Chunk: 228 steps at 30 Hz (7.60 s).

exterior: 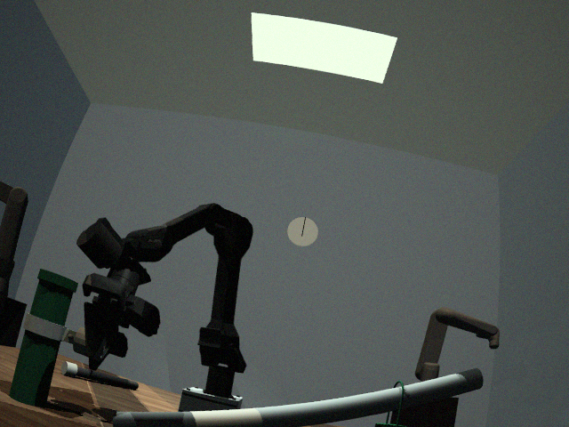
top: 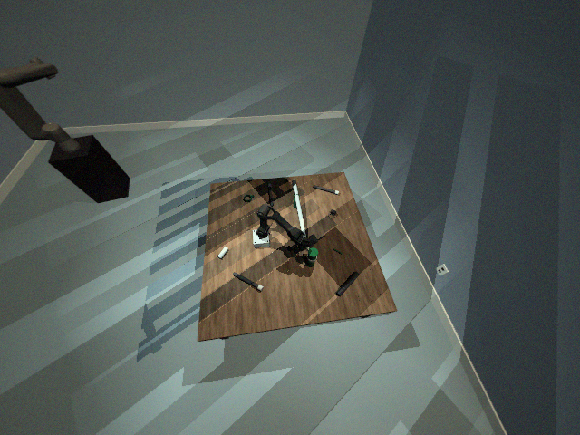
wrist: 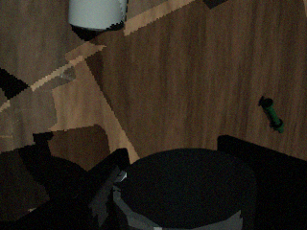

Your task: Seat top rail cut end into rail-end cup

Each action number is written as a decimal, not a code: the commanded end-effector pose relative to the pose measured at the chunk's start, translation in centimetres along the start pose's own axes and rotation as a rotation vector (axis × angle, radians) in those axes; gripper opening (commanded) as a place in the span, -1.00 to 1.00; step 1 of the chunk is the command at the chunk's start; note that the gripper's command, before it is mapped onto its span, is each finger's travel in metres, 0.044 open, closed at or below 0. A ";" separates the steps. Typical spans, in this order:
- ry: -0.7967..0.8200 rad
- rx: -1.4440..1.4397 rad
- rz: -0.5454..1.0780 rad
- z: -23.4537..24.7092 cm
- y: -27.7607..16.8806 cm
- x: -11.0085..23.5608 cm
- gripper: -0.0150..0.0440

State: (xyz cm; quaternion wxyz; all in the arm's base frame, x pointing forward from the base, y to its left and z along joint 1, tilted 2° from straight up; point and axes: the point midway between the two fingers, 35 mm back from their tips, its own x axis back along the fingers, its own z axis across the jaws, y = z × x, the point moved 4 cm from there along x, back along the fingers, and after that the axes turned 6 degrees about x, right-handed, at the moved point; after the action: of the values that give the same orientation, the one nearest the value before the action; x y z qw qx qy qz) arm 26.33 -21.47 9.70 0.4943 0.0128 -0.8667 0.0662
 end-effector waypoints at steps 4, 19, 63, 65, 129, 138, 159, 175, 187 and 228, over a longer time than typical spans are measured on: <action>0.007 -0.051 0.033 -0.4 0.1 -0.3 -0.49; 0.012 -0.145 0.086 -1.3 0.1 -0.8 -0.49; 0.010 -0.128 0.073 -3.7 3.3 2.1 1.00; 0.010 -0.131 0.074 -4.0 3.7 2.5 1.00; 0.518 -0.146 -0.030 -10.3 18.0 1.9 1.00; 0.518 -0.146 -0.030 -8.7 18.2 -0.9 1.00; 0.518 -0.146 -0.030 -7.3 18.4 -3.6 1.00; 0.518 -0.146 -0.030 -6.0 18.5 -5.9 1.00; 0.518 -0.146 -0.030 -4.9 18.7 -7.5 1.00; 0.561 -0.081 0.213 -7.9 16.5 -1.5 -0.49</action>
State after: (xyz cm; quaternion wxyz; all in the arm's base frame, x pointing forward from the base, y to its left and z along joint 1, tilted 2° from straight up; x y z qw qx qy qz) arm 32.34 -3.99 9.78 0.7082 -0.1066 -0.6939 0.0751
